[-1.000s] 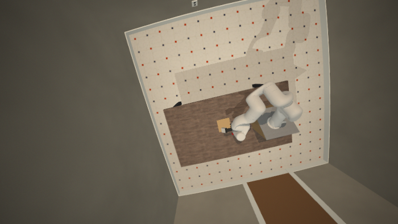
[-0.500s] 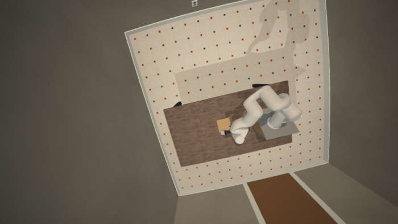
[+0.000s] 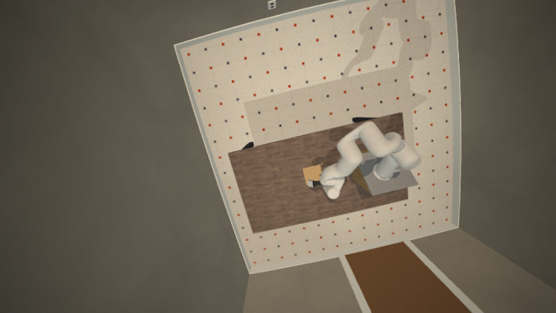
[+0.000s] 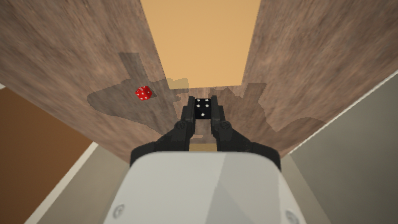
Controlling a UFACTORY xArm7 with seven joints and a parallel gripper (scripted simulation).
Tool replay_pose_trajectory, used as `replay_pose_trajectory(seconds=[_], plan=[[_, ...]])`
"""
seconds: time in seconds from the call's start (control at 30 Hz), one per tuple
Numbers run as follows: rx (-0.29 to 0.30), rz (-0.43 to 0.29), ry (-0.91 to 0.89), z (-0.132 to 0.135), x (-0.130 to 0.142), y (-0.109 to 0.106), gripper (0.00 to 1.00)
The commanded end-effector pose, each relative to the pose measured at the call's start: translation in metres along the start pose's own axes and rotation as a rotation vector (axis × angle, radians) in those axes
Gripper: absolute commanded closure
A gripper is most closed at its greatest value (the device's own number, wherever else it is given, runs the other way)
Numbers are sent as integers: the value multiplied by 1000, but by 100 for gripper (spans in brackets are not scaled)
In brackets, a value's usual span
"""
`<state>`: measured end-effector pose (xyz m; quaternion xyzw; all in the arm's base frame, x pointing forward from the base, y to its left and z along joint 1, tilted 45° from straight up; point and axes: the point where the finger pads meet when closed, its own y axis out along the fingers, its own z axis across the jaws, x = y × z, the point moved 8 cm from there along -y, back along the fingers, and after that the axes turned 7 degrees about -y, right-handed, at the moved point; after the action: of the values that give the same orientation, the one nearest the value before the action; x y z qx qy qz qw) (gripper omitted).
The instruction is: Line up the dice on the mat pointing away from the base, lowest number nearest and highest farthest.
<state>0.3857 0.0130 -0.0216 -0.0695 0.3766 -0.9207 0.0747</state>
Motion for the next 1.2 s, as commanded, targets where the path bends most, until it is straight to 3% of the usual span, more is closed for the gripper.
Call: replay_pose_trajectory(seconds=[0.0, 0.37, 1.17], plan=[[-1, 3, 0, -1, -1, 14, 85], [-1, 3, 0, -1, -1, 59, 85], [-1, 3, 0, -1, -1, 66, 85]])
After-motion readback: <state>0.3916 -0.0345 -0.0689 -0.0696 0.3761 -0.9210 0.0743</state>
